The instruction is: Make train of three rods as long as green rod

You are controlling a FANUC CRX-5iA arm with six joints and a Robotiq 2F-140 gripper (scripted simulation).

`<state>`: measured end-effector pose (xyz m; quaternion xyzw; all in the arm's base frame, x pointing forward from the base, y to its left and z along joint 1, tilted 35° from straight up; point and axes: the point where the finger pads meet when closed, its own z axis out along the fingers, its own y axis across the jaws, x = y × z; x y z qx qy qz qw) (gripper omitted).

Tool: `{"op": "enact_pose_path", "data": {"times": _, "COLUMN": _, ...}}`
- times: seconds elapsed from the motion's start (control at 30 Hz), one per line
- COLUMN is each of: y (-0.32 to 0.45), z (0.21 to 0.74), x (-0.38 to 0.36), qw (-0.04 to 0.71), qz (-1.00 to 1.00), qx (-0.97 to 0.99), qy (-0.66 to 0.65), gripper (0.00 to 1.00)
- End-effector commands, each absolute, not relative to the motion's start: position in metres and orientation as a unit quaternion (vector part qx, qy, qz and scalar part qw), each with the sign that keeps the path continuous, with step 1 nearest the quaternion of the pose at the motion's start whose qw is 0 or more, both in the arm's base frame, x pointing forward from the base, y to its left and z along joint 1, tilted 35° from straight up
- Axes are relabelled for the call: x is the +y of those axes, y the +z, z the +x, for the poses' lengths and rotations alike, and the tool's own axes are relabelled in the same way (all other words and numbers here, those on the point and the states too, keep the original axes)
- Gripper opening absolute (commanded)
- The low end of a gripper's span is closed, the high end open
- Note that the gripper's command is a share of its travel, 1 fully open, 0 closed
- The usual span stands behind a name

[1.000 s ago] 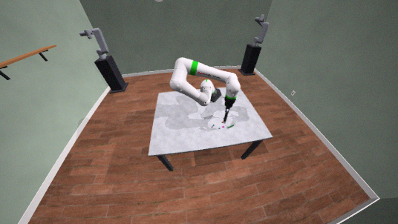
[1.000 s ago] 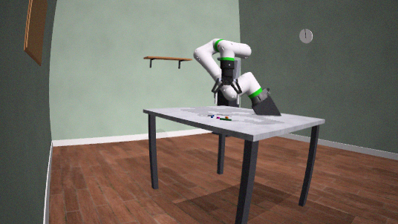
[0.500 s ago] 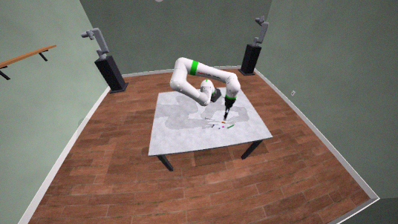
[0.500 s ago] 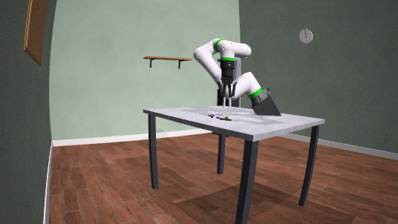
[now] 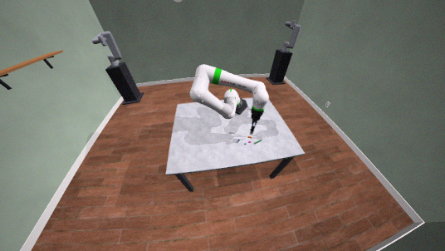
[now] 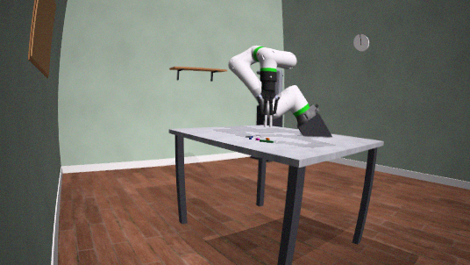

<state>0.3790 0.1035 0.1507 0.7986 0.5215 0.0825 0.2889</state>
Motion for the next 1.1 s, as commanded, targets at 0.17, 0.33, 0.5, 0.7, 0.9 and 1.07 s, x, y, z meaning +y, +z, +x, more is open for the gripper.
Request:
{"op": "enact_pose_path", "data": {"times": 0.17, "y": 0.151, "z": 0.379, "x": 0.104, "qw": 0.289, "qz": 0.799, "qx": 0.522, "qy": 0.083, "gripper": 0.15}}
{"op": "enact_pose_path", "data": {"times": 0.33, "y": 0.150, "z": 0.379, "x": 0.103, "qw": 0.289, "qz": 0.799, "qx": 0.521, "qy": 0.082, "gripper": 0.15}}
{"op": "enact_pose_path", "data": {"times": 0.5, "y": 0.150, "z": 0.380, "x": 0.103, "qw": 0.289, "qz": 0.799, "qx": 0.521, "qy": 0.082, "gripper": 0.15}}
{"op": "enact_pose_path", "data": {"times": 0.7, "y": 0.146, "z": 0.381, "x": 0.102, "qw": 0.291, "qz": 0.800, "qx": 0.519, "qy": 0.080, "gripper": 0.15}}
{"op": "enact_pose_path", "data": {"times": 0.9, "y": 0.140, "z": 0.384, "x": 0.098, "qw": 0.291, "qz": 0.800, "qx": 0.519, "qy": 0.080, "gripper": 0.15}}
{"op": "enact_pose_path", "data": {"times": 1.07, "y": 0.136, "z": 0.385, "x": 0.097, "qw": 0.291, "qz": 0.800, "qx": 0.519, "qy": 0.080, "gripper": 0.15}}
